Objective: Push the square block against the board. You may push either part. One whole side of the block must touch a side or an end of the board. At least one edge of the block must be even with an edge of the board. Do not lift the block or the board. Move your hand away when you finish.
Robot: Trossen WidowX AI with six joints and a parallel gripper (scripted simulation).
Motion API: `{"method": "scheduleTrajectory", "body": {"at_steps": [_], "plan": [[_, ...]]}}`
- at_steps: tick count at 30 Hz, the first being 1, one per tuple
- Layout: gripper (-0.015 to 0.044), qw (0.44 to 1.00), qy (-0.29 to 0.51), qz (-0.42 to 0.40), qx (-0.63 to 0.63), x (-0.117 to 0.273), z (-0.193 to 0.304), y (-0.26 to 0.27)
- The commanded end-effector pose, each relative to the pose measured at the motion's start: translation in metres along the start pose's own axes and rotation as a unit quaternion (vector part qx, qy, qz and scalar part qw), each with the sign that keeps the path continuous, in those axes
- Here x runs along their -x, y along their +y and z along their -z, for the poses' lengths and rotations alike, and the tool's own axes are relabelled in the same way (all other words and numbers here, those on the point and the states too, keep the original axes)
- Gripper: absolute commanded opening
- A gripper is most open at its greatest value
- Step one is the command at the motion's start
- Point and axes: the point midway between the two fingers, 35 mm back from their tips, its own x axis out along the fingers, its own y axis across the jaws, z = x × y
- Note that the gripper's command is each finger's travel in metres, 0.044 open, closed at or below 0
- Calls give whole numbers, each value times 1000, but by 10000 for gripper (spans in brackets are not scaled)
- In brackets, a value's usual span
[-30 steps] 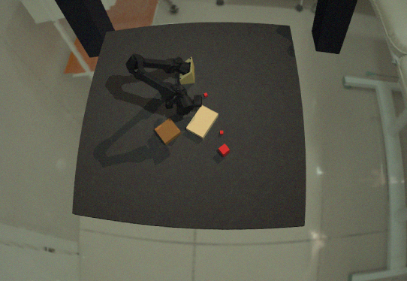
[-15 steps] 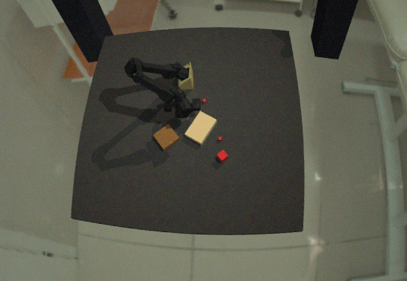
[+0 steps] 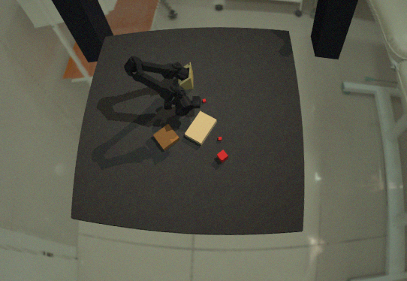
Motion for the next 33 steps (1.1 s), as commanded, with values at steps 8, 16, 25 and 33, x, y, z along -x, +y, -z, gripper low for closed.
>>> {"method": "scheduleTrajectory", "body": {"at_steps": [8, 16, 25, 33], "plan": [[0, 1000, 1, -2, -2, -1, 11, 0], [0, 1000, 1, -2, -2, -1, 11, 0], [0, 1000, 1, -2, -2, -1, 11, 0], [0, 1000, 1, -2, -2, -1, 11, 0]]}}
